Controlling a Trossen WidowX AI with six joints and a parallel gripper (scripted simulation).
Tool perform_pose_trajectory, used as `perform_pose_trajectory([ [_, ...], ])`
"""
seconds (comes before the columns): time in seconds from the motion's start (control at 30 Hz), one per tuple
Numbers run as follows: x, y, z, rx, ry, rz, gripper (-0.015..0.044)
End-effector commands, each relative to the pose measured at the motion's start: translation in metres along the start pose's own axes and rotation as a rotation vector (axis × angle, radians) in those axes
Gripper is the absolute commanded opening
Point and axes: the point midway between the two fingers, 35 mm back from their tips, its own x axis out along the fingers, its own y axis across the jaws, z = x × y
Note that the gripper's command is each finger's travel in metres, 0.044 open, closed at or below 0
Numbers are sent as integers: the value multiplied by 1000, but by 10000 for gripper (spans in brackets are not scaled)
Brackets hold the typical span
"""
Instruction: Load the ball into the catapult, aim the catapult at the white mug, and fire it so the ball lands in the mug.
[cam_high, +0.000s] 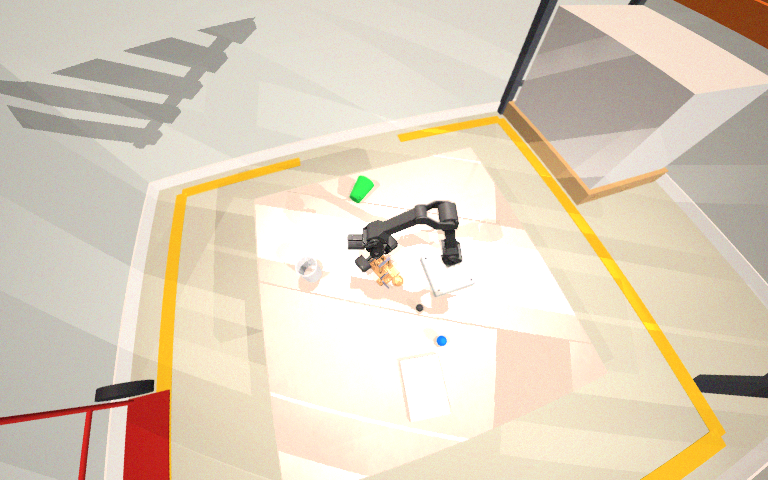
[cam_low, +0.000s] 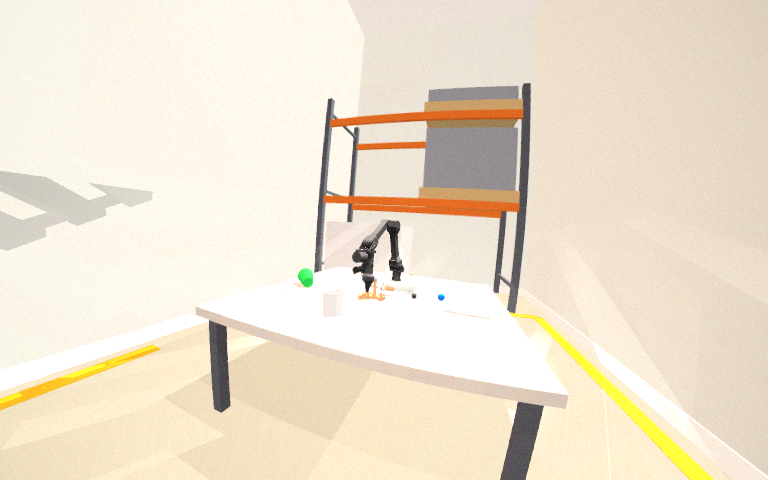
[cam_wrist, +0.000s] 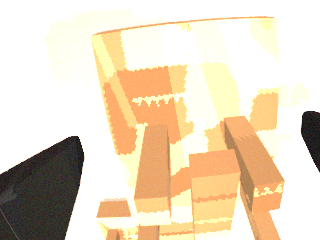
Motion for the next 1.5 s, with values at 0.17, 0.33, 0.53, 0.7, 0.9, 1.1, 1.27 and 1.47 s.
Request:
perform_pose_trajectory([
  [0.17, 5, -1, -1, 0, 2, -3, 414],
  [0.33, 5, -1, -1, 0, 2, -3, 282],
  [0.53, 5, -1, -1, 0, 2, -3, 125],
  [0.7, 5, -1, -1, 0, 2, -3, 92],
  [0.9, -45, -1, 0, 0, 1, -5, 0],
  [1.1, -44, -1, 0, -84, 2, -5, 0],
  [1.27, -44, -1, 0, -257, 3, -5, 0],
  [1.47, -43, 1, -1, -465, 5, -5, 0],
])
